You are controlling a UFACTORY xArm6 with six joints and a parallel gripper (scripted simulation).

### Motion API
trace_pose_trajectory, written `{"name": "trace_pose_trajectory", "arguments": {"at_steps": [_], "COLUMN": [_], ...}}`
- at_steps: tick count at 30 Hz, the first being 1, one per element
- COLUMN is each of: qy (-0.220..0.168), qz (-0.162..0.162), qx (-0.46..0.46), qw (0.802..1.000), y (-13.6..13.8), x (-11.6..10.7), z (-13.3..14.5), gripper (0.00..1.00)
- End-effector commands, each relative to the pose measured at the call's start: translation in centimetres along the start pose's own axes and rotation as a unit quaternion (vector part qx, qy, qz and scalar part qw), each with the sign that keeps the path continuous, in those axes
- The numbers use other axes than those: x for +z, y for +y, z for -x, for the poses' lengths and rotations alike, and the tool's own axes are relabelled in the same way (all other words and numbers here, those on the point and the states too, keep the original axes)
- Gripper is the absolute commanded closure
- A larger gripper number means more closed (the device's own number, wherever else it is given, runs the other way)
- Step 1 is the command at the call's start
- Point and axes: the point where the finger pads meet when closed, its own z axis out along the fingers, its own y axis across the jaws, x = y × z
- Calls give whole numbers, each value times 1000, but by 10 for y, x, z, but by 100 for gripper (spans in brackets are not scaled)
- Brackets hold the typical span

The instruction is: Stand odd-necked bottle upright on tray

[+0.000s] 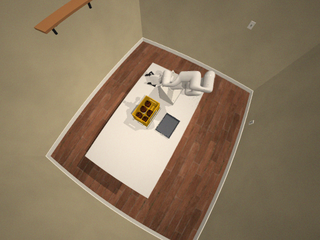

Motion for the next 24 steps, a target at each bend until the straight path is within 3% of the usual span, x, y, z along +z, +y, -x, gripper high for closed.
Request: {"name": "trace_pose_trajectory", "arguments": {"at_steps": [1, 5, 7, 8, 10, 11, 15, 18, 24], "qy": [39, 72, 73, 89, 91, 106, 109, 142, 166], "qz": [38, 75, 76, 95, 97, 116, 119, 159, 189], "qx": [33, 72, 73, 92, 94, 112, 115, 150, 173], "qw": [998, 992, 992, 987, 987, 981, 980, 966, 952], "y": [1, 11, 11, 17, 18, 25, 27, 45, 60], "x": [13, 24, 24, 29, 30, 34, 35, 42, 46], "z": [13, 31, 32, 41, 42, 51, 53, 73, 88], "gripper": [0, 0, 0, 0, 0, 0, 0, 0, 0]}}
